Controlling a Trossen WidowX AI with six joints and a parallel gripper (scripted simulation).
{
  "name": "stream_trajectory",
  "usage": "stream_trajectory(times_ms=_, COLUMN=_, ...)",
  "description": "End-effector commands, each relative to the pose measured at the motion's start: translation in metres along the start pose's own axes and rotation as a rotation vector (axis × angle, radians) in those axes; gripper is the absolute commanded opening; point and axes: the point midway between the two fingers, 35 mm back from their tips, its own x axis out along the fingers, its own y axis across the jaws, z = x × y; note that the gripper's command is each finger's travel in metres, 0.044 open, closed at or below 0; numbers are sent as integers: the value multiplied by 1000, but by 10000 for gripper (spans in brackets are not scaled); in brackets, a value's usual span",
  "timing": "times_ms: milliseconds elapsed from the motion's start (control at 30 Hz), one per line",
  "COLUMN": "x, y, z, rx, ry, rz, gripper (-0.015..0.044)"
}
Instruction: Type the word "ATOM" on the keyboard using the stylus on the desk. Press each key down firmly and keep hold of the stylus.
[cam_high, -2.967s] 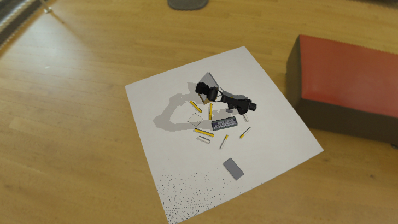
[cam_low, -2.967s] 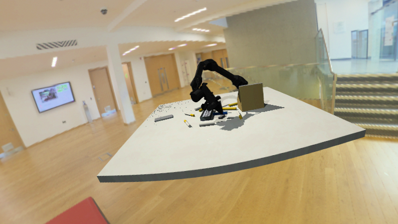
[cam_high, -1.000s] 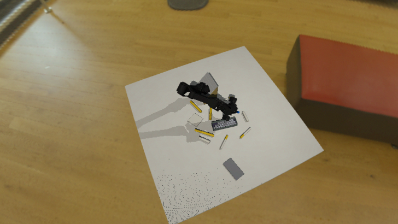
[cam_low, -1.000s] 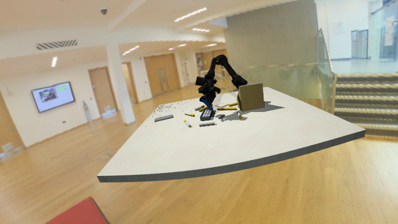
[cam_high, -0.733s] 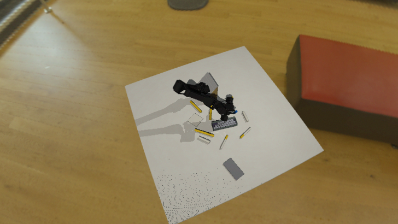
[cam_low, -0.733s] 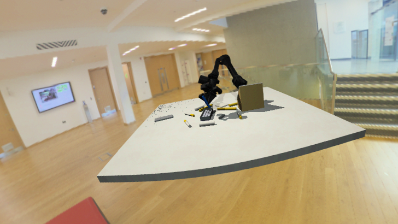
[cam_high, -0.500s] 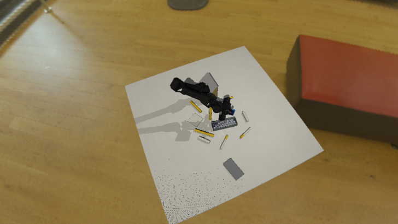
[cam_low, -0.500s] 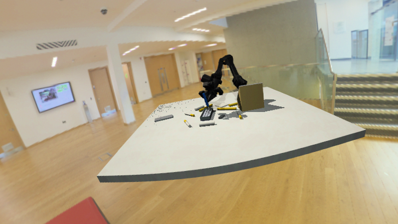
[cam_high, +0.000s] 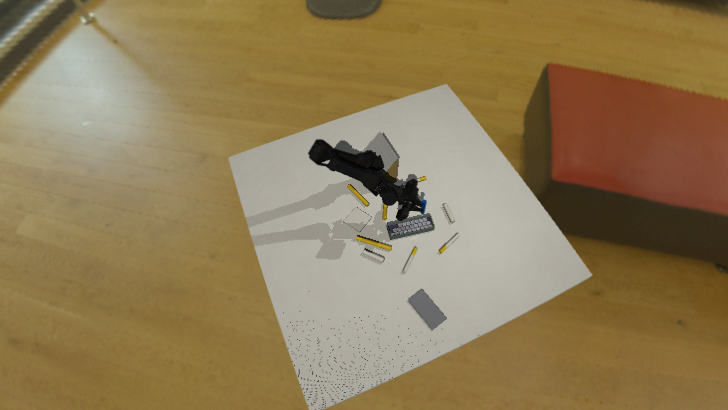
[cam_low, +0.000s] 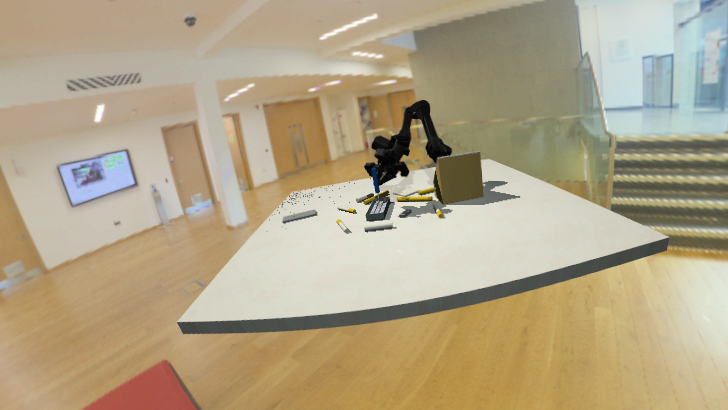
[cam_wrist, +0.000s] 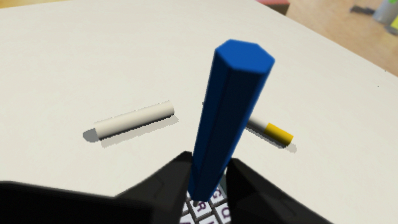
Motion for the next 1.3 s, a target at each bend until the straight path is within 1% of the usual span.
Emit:
stream_trajectory(times_ms=0, x=6, y=2, z=-11, rx=-5, ry=2, rz=6, gripper=0)
stream_trajectory(times_ms=167, x=15, y=2, z=-27, rx=-6, ry=2, rz=5, gripper=0)
stream_trajectory(times_ms=700, x=15, y=3, z=-28, rx=-6, ry=2, rz=5, gripper=0)
stream_trajectory(times_ms=800, x=16, y=4, z=-28, rx=-6, ry=2, rz=5, gripper=79)
stream_trajectory(times_ms=1267, x=18, y=4, z=-32, rx=-6, ry=2, rz=6, gripper=81)
